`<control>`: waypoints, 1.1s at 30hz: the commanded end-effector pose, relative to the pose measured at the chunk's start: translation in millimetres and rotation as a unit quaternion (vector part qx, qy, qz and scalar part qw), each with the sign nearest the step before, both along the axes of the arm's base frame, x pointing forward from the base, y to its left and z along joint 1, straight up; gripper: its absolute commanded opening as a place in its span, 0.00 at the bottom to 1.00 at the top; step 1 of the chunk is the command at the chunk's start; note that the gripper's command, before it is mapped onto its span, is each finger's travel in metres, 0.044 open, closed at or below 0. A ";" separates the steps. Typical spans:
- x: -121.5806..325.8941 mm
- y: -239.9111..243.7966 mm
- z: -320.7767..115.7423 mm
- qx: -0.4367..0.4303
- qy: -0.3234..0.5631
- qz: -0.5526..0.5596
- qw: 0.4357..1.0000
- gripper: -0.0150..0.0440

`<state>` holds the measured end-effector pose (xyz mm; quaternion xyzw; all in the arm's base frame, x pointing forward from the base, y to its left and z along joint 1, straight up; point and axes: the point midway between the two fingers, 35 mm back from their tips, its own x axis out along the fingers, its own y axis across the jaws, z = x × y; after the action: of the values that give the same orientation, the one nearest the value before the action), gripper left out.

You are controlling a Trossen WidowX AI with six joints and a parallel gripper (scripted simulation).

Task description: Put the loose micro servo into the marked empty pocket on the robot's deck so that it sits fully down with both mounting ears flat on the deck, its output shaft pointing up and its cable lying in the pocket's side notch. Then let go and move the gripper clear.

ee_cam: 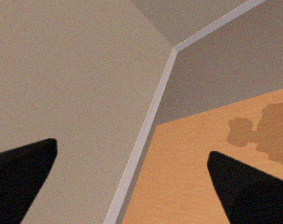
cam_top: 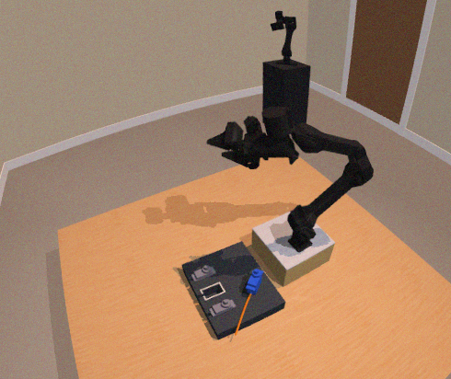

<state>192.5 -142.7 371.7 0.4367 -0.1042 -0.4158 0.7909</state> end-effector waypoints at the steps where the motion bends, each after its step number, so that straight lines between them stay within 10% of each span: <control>1: 20.3 6.6 -24.1 -0.011 0.078 0.045 0.996 1.00; 33: 87.3 82.4 -159.0 -0.120 0.451 0.365 0.805 1.00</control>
<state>277.4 -71.6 234.4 0.1465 0.3306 -0.2642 0.8941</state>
